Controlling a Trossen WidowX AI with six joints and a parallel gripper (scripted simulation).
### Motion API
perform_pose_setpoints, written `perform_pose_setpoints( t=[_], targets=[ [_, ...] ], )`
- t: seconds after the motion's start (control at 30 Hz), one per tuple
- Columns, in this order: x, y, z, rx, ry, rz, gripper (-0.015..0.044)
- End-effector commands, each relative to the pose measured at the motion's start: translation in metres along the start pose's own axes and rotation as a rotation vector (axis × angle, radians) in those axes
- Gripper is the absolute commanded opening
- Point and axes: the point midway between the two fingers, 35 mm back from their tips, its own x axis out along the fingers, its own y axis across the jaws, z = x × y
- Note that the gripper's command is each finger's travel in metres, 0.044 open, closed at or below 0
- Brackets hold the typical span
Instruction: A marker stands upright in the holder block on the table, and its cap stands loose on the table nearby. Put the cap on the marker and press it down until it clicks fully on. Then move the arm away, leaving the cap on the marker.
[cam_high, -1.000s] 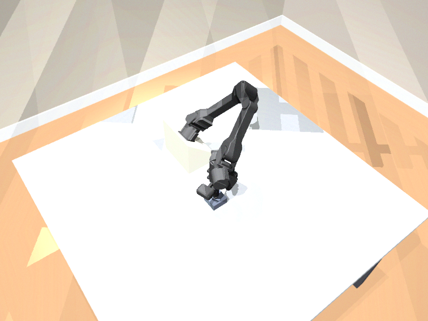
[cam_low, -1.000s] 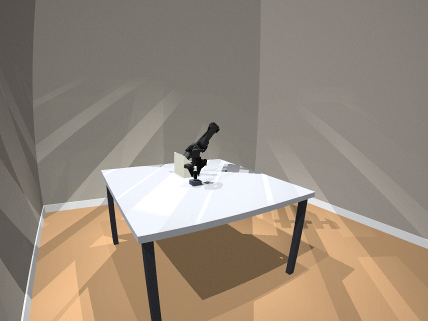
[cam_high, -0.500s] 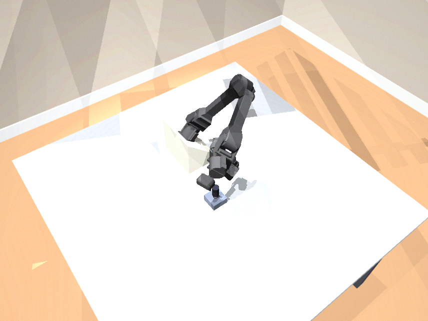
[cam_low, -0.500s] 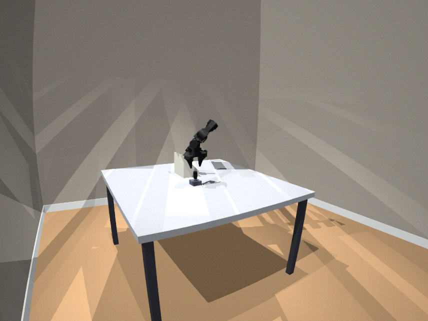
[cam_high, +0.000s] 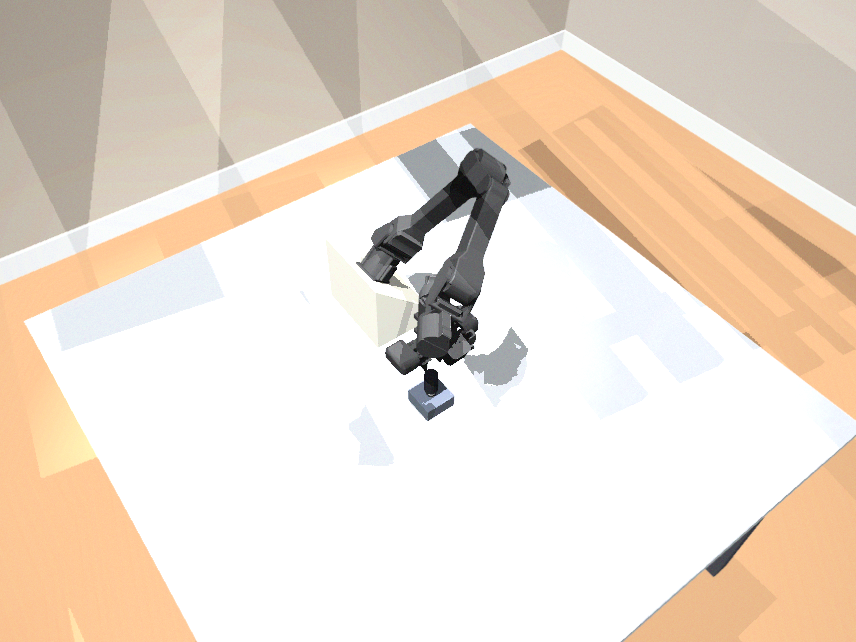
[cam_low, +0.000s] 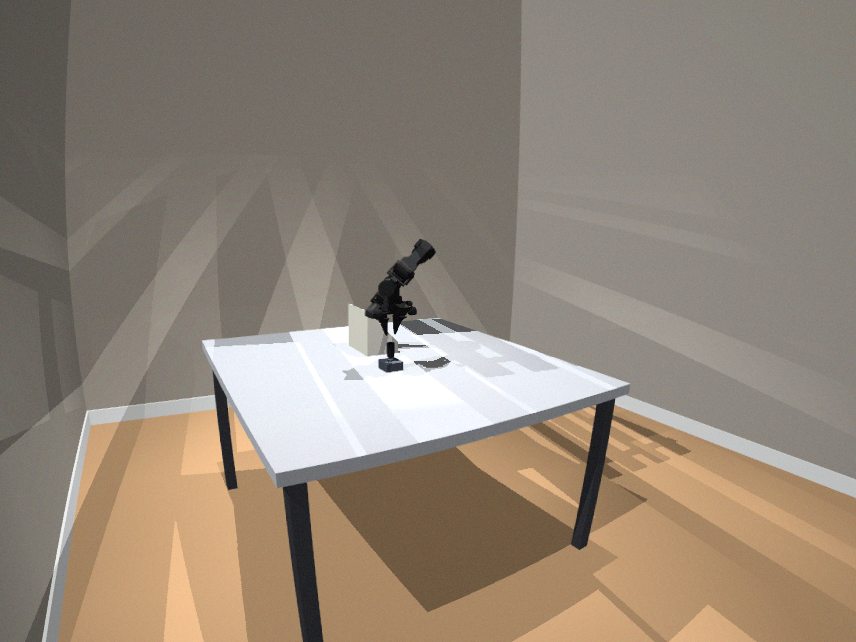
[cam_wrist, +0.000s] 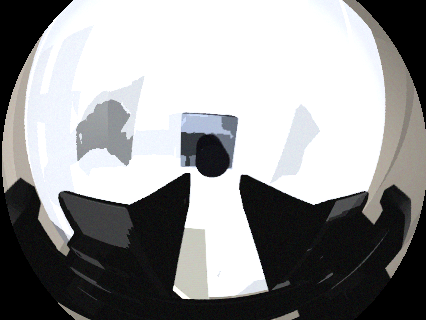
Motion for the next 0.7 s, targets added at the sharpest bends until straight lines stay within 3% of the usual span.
perform_pose_setpoints(
  t=[0.0,0.07,0.67],
  targets=[
    [0.0004,-0.0001,0.0002,0.025,-0.003,0.001,0.0046],
    [0.0004,-0.0001,0.0002,0.025,-0.003,0.001,0.0],
    [0.0063,-0.0001,0.0004,0.024,-0.003,0.001,0.0]
  ],
)
